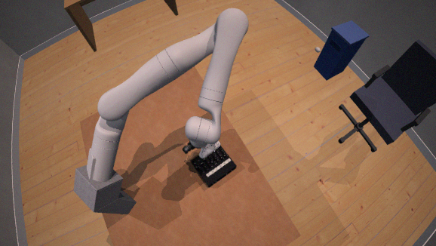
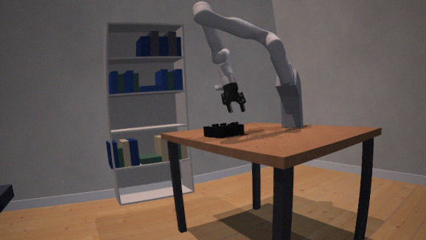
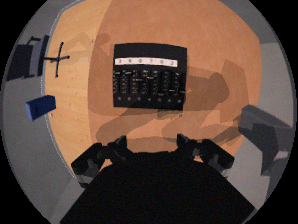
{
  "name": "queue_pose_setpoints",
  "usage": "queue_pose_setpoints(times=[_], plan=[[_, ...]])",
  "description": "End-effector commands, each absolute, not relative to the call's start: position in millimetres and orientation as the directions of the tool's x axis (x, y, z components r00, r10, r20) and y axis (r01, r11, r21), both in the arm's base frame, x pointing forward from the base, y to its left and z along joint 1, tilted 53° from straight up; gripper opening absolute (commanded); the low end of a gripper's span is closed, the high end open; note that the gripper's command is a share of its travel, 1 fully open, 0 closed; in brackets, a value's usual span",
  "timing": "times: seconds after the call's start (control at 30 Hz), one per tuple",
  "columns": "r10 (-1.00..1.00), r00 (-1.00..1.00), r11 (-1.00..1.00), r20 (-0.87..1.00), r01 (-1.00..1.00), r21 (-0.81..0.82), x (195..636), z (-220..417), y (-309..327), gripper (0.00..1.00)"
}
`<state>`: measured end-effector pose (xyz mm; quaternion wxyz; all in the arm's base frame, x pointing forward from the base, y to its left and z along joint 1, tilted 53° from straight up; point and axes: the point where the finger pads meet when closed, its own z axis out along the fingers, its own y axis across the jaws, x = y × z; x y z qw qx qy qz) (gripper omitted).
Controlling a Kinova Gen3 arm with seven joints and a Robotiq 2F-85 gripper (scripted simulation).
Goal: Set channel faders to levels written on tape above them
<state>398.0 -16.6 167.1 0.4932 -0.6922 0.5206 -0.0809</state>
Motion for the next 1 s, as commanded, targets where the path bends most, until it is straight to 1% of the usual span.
queue_pose_setpoints(times=[0.0,0.97], plan=[[-0.795,0.435,0.044,-0.422,-0.652,-0.757,397.7,165.9,-13.7,1.00],[-0.791,0.422,0.064,-0.443,-0.663,-0.746,397.8,165.7,-11.6,1.00]])
